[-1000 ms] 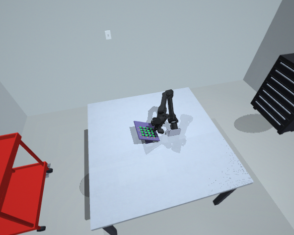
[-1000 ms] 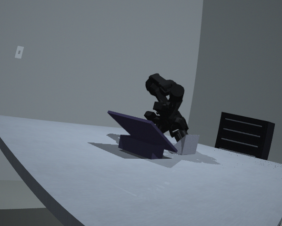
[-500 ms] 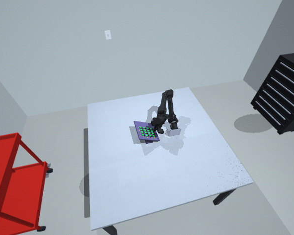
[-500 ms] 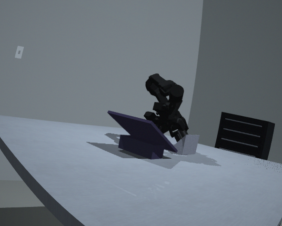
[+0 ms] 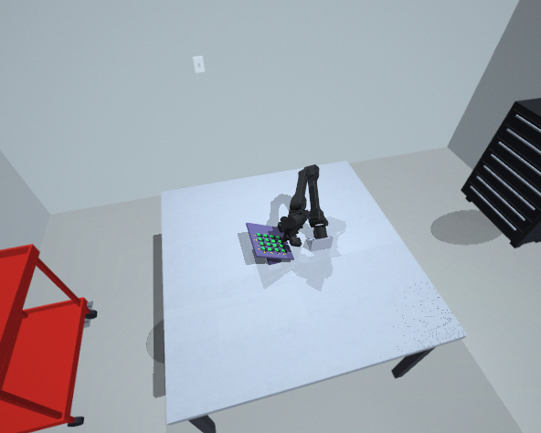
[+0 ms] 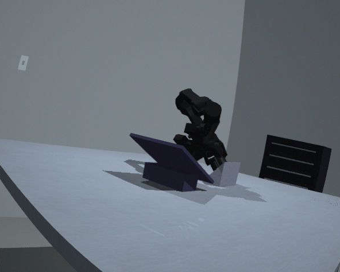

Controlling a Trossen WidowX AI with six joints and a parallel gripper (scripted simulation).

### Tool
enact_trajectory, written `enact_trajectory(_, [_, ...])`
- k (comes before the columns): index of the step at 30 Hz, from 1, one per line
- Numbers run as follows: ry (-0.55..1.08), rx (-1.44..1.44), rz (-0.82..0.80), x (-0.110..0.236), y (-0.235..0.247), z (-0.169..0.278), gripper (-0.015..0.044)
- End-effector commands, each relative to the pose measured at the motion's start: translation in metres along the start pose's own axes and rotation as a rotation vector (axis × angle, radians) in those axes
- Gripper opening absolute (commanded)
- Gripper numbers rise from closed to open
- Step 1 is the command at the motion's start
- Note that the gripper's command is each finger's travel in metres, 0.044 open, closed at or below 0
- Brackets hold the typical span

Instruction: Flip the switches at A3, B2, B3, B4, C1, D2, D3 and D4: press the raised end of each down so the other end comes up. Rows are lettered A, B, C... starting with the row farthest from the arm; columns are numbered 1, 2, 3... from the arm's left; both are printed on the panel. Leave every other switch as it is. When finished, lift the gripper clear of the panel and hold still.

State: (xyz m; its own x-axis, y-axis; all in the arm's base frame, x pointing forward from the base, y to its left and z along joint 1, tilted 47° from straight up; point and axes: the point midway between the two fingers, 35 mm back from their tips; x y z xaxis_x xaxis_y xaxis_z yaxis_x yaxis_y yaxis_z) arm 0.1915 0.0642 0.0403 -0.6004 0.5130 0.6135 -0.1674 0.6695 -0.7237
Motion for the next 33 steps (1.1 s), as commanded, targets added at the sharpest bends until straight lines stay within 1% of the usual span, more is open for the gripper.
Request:
enact_trajectory(1, [0.006, -0.002, -0.012, 0.013, 0.003, -0.002, 0.0000])
enact_trajectory(5, [0.022, 0.001, -0.006, 0.056, 0.002, -0.003, 0.0000])
enact_trajectory(7, [0.023, 0.000, 0.000, 0.063, 0.001, -0.003, 0.0000])
enact_trajectory(11, [0.024, 0.001, -0.001, 0.063, -0.001, -0.004, 0.0000])
enact_trajectory(15, [0.023, 0.001, 0.001, 0.063, -0.028, -0.020, 0.0000])
enact_trajectory(20, [0.024, 0.001, 0.001, 0.061, -0.030, -0.021, 0.0000])
enact_trajectory(25, [0.047, 0.000, 0.002, 0.029, -0.030, -0.022, 0.0000])
enact_trajectory(30, [0.048, 0.000, 0.002, 0.027, -0.030, -0.022, 0.0000])
enact_trajectory(33, [0.047, -0.001, 0.003, 0.019, -0.031, -0.021, 0.0000])
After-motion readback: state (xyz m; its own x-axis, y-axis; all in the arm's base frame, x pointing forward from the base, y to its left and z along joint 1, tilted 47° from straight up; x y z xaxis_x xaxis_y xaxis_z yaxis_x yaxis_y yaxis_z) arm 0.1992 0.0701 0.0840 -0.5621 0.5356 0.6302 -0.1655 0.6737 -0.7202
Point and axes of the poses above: the point midway between the two fingers, 35 mm back from their tips, its own x axis back along the fingers, its own y axis across the jaws, z = x × y
